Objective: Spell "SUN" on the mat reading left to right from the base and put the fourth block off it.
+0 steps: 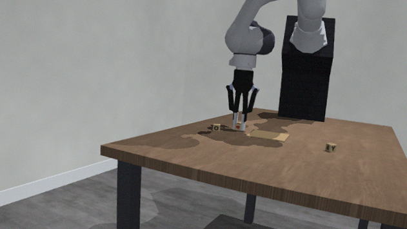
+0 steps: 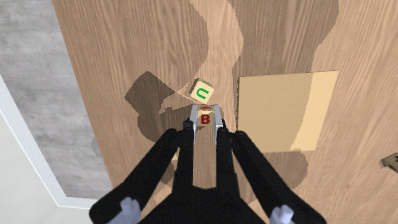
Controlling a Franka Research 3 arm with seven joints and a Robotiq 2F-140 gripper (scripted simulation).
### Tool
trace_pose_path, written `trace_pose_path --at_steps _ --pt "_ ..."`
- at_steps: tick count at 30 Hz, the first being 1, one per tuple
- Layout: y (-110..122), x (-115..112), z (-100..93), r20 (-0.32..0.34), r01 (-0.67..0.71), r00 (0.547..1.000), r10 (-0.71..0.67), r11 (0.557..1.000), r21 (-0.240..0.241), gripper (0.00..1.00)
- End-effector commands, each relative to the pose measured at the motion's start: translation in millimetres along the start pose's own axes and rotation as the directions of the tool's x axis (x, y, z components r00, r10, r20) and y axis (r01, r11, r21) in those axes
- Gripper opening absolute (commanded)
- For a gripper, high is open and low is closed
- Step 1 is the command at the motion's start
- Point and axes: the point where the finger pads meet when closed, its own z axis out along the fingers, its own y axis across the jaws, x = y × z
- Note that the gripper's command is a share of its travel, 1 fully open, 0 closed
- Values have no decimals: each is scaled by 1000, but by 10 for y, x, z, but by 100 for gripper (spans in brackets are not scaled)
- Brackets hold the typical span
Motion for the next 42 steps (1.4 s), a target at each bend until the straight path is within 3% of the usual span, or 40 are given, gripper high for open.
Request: trace_pose_path --at_steps 1,42 --pt "-20 -1 3 0 4 1000 -4 1000 3 13" --pt "-20 -1 17 0 4 1000 -4 1000 3 13"
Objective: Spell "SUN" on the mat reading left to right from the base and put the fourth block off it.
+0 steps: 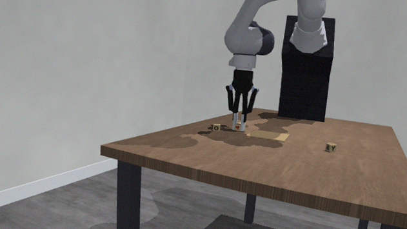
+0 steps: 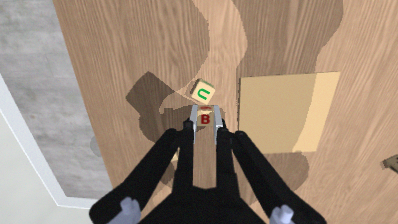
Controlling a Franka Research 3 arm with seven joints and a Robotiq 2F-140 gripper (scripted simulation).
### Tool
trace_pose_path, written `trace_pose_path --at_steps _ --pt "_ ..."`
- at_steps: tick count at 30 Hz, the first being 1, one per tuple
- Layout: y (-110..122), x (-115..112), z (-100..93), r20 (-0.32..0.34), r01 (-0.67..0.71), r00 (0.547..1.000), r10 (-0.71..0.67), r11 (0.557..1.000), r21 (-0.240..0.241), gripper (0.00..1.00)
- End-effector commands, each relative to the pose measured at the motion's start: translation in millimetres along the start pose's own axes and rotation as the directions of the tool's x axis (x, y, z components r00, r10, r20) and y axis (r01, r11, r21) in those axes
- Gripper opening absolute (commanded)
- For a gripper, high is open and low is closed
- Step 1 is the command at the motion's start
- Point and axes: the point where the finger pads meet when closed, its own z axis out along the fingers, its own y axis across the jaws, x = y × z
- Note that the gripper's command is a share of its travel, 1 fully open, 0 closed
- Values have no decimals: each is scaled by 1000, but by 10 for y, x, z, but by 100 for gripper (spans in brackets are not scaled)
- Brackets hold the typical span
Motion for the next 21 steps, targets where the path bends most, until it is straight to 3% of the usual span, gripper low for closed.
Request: trace_pose_path --at_steps 1,21 --pt "-6 -4 2 1 1 1000 -1 1000 2 13" --pt "-6 -4 2 1 1 1000 -1 1000 2 22"
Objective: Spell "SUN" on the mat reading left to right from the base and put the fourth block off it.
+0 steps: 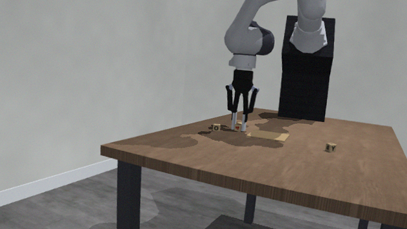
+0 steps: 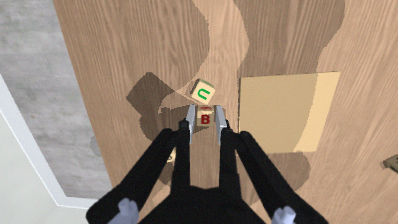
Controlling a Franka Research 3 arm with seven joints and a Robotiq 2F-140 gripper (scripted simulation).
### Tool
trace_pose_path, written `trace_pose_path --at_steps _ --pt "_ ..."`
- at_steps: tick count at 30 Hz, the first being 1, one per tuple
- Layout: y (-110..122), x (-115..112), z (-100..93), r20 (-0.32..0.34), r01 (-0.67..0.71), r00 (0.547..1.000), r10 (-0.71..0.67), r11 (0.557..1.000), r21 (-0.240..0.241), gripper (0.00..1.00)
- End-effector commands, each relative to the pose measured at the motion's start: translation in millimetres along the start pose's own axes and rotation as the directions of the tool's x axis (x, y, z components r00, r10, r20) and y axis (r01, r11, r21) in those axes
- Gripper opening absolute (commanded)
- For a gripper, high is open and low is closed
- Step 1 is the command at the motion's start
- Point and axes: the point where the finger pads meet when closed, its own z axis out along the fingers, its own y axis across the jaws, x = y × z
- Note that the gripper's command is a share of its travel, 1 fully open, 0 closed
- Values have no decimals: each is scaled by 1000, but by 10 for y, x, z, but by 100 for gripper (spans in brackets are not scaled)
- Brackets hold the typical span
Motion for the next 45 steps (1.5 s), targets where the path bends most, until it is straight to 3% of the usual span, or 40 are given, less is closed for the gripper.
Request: trace_pose_path --at_steps 1,18,25,27,37,45 --pt "-6 -4 2 1 1 1000 -1 1000 2 25" --pt "-6 -4 -52 1 1 1000 -1 1000 2 25" --pt "-6 -3 -317 1 1 1000 -1 1000 2 25" --pt "-6 -3 -317 1 1 1000 -1 1000 2 25" --pt "-5 -3 -831 1 1 1000 -1 1000 2 25" --pt "-4 -3 -898 1 1 1000 -1 1000 2 25"
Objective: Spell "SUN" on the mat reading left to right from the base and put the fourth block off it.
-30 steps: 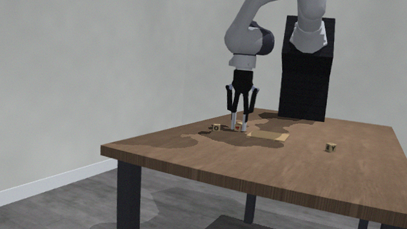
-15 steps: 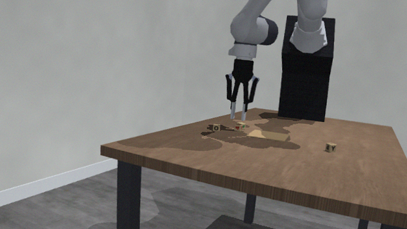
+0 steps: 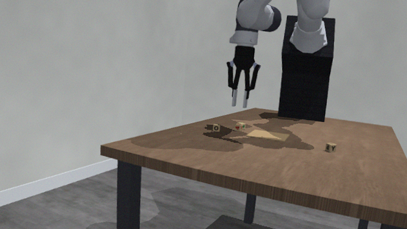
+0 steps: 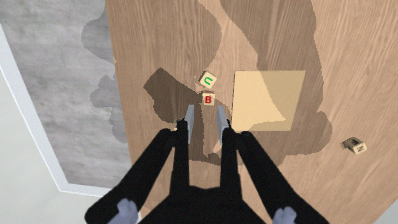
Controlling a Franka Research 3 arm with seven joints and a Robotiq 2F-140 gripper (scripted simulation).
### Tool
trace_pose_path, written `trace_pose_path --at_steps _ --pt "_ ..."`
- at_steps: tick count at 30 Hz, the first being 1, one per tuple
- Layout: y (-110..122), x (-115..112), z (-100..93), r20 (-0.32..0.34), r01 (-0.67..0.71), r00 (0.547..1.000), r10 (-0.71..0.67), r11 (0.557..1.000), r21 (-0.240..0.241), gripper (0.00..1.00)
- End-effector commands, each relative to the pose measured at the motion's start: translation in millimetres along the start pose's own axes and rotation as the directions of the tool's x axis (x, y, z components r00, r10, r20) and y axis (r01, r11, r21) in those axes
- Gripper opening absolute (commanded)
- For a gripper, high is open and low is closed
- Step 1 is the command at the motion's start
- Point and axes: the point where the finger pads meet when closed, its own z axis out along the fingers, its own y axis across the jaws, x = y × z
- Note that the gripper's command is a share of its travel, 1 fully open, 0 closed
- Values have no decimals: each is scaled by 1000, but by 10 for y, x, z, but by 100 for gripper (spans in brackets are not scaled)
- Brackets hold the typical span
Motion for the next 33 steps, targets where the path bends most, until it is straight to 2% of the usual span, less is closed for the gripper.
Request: trace_pose_path --at_steps 1,23,27,31,33 --pt "40 0 -2 0 -48 999 48 999 -13 100" --pt "39 -2 -6 -1 -43 999 43 999 -13 100" --pt "29 -25 -47 -3 3 1000 -3 1000 -5 100" --pt "1 -92 -157 -12 125 992 -125 992 14 100" --pt "1 -92 -157 -12 125 992 -125 992 14 100"
